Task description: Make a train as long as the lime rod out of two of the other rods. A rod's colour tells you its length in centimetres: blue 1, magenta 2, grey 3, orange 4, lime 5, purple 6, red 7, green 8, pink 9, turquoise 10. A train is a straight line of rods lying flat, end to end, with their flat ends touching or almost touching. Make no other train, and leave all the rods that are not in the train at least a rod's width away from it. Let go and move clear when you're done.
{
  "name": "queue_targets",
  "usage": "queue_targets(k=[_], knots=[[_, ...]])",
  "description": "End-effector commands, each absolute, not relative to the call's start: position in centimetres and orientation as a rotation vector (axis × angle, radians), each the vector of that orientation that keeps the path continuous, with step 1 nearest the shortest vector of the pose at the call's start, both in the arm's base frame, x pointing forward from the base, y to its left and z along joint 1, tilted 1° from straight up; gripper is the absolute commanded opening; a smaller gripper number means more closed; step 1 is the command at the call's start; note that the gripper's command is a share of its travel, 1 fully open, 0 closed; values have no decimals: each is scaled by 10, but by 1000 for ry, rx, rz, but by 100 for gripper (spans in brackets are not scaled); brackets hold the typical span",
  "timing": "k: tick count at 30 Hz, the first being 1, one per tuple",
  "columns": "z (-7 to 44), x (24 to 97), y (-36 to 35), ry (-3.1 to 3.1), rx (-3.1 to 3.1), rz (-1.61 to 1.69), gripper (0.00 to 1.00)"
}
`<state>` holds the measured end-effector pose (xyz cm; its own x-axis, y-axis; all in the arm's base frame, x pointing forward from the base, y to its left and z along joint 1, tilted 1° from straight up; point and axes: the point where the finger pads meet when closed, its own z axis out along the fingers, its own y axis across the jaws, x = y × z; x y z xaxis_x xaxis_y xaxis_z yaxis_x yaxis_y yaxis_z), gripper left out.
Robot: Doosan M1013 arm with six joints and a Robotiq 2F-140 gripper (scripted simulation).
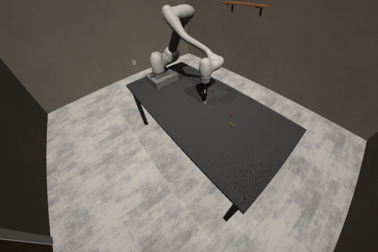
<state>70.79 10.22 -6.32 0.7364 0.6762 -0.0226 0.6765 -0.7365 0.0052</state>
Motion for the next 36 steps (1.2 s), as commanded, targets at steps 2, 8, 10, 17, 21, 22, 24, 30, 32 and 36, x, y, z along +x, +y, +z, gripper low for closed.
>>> queue_targets(k=[2,8,10,17,21,22,24,30,32,36], knots=[[-60,708,102,1136,2915,-30,23],[-41,708,103,1136,2915,-30,23],[-31,708,103,1136,2915,-30,23],[-4,709,103,1136,2915,-30,23],[15,709,104,1136,2915,-30,23],[18,709,104,1136,2915,-30,23],[23,709,104,1136,2915,-30,23],[27,709,104,1136,2915,-30,23],[27,709,104,1136,2915,-30,100],[27,709,104,1136,2915,-30,100]])
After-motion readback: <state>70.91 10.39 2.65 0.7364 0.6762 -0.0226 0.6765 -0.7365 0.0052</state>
